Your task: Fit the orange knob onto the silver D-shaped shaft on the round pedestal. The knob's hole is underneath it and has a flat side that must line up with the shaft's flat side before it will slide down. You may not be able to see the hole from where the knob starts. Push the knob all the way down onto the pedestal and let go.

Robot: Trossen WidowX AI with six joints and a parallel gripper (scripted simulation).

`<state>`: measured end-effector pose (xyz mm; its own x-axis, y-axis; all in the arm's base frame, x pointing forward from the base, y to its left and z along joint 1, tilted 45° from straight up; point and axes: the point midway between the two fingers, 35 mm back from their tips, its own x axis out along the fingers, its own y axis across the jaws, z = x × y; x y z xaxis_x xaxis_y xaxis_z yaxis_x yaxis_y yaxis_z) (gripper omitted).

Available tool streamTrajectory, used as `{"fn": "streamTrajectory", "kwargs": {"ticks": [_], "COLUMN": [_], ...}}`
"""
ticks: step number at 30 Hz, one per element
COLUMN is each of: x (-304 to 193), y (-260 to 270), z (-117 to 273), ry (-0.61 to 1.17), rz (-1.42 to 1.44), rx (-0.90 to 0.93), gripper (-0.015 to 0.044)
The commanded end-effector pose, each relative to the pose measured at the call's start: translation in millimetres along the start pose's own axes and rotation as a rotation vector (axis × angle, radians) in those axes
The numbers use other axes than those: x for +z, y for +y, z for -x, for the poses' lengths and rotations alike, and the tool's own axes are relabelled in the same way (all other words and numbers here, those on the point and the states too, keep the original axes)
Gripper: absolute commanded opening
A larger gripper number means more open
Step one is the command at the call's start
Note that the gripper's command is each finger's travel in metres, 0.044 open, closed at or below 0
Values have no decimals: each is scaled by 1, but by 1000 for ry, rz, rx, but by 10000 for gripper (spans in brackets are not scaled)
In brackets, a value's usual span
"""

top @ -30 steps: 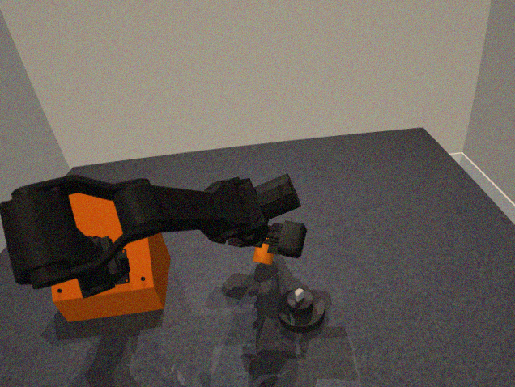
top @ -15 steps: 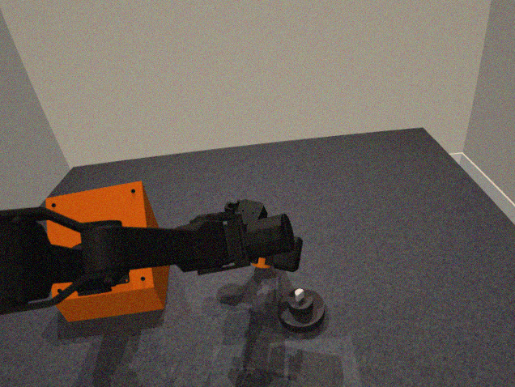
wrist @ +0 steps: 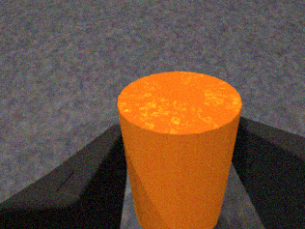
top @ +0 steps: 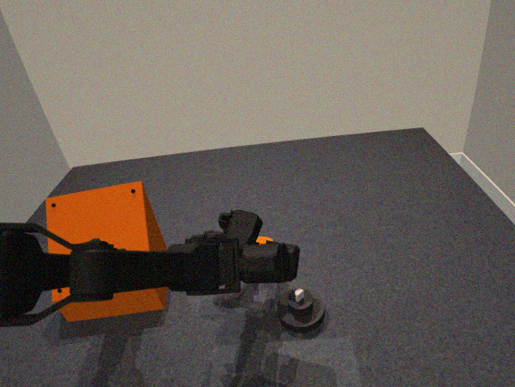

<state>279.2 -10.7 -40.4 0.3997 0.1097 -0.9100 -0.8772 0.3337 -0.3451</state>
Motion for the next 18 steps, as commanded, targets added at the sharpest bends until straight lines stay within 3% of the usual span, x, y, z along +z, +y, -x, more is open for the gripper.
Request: {"fn": "streamTrajectory", "kwargs": {"ticks": [1,2,5,18], "x": [-1,-1,0,0], "y": [0,0,0,0], "z": [2,2,1,1], "ry": [14,14,6,6], "rz": [-5,-5,0,0], "rx": [-1,-1,0,0], "gripper": [180,180,259,260]}}
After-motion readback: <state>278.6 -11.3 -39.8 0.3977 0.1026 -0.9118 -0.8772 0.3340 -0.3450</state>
